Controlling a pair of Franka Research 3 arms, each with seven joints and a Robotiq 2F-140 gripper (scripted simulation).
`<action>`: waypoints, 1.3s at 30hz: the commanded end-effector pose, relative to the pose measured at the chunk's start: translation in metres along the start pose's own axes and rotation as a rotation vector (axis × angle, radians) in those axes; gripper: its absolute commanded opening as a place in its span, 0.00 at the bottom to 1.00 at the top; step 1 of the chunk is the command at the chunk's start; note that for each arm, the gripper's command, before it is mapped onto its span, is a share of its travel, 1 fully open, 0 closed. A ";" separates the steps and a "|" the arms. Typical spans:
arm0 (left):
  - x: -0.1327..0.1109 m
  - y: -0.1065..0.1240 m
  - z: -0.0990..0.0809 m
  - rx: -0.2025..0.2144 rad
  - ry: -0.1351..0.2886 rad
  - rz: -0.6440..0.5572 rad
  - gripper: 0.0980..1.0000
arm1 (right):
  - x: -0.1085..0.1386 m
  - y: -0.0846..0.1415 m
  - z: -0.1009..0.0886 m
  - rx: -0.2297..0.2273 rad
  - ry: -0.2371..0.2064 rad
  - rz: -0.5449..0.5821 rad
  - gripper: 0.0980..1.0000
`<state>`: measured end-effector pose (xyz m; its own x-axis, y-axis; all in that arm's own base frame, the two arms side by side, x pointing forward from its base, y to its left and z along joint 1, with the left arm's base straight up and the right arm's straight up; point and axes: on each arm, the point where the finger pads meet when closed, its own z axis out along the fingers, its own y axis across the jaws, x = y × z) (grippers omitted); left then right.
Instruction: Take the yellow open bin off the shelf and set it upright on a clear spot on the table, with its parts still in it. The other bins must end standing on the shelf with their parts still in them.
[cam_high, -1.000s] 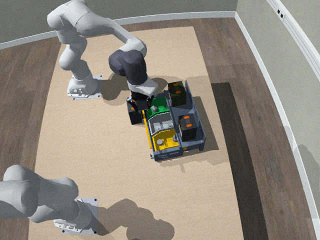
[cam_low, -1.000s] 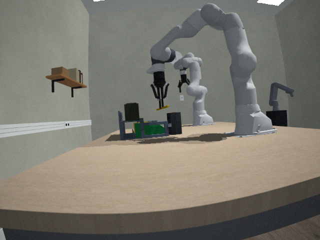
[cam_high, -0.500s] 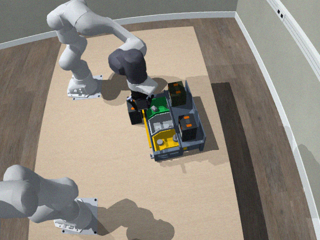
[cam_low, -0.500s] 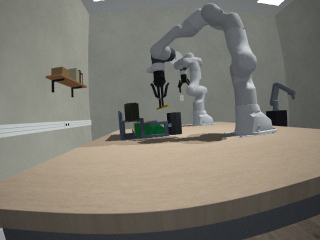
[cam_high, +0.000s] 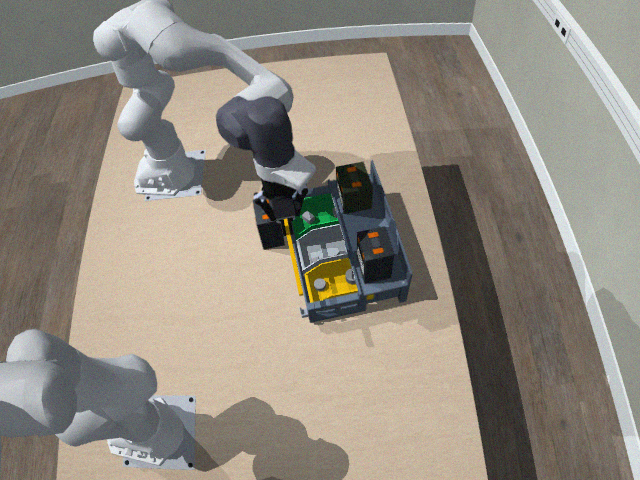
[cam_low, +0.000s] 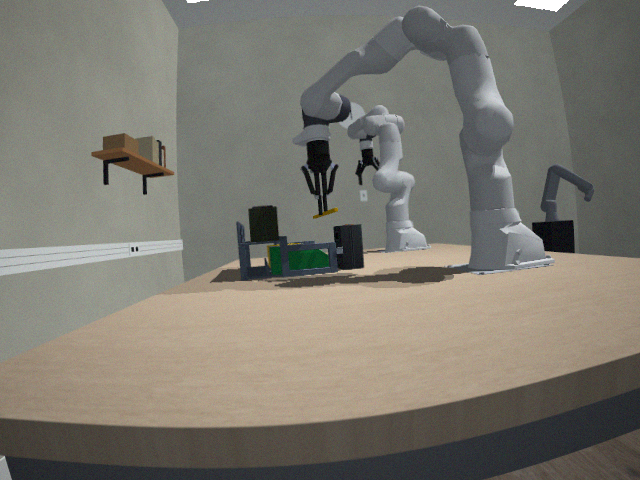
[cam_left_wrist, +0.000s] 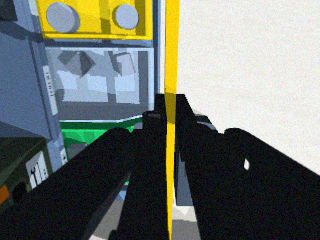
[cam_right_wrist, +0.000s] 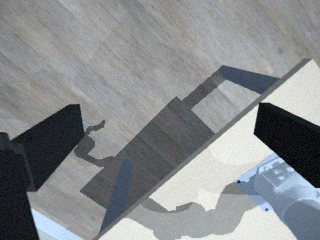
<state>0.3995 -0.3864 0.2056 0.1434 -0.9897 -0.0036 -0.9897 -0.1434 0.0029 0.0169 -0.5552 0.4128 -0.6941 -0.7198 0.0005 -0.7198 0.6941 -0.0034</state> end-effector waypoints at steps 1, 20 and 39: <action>0.000 -0.001 -0.004 0.003 0.004 0.001 0.00 | 0.000 0.000 0.000 0.000 0.000 0.000 1.00; 0.000 -0.001 -0.004 0.003 0.004 0.001 0.00 | 0.000 0.000 0.000 0.000 0.000 0.000 1.00; 0.000 0.012 -0.004 0.003 0.004 0.001 0.00 | 0.000 0.000 0.000 0.000 0.000 0.000 1.00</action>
<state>0.3914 -0.3850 0.2067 0.1415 -0.9899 -0.0064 -0.9899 -0.1415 0.0040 0.0169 -0.5552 0.4128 -0.6941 -0.7198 0.0005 -0.7198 0.6941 -0.0034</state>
